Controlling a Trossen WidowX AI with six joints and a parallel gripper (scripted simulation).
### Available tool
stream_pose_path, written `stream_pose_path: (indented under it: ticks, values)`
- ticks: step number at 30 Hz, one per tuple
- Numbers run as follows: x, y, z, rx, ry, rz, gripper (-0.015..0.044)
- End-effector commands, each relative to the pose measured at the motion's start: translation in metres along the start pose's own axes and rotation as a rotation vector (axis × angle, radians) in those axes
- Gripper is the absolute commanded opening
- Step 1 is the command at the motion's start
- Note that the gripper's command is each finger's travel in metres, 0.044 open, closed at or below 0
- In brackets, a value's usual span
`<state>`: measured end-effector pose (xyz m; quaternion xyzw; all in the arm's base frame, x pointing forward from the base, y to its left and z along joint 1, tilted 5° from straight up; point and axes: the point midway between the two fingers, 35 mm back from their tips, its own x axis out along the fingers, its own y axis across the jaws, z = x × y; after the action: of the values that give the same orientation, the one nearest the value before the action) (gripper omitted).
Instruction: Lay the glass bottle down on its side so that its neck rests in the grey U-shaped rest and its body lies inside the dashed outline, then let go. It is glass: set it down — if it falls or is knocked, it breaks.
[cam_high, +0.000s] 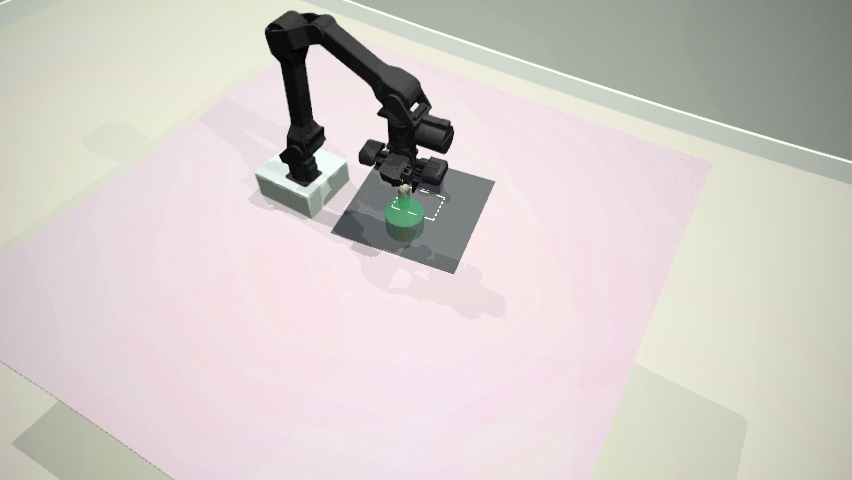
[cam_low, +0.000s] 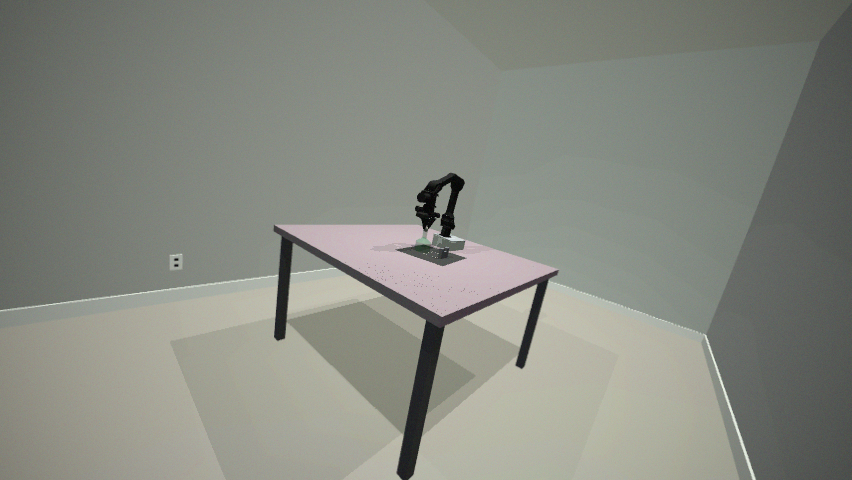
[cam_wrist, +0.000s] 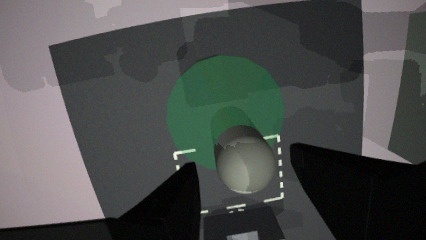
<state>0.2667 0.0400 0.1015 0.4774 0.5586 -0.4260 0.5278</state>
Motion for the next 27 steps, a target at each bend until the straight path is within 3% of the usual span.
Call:
stream_pose_path:
  ticks: [1,27]
  values:
    - [-0.0001,-0.0004,0.0002,0.005,-0.002,-0.001,0.0125]
    - [-0.0019,-0.0003,-0.0064,0.0,0.0,-0.001,0.0108]
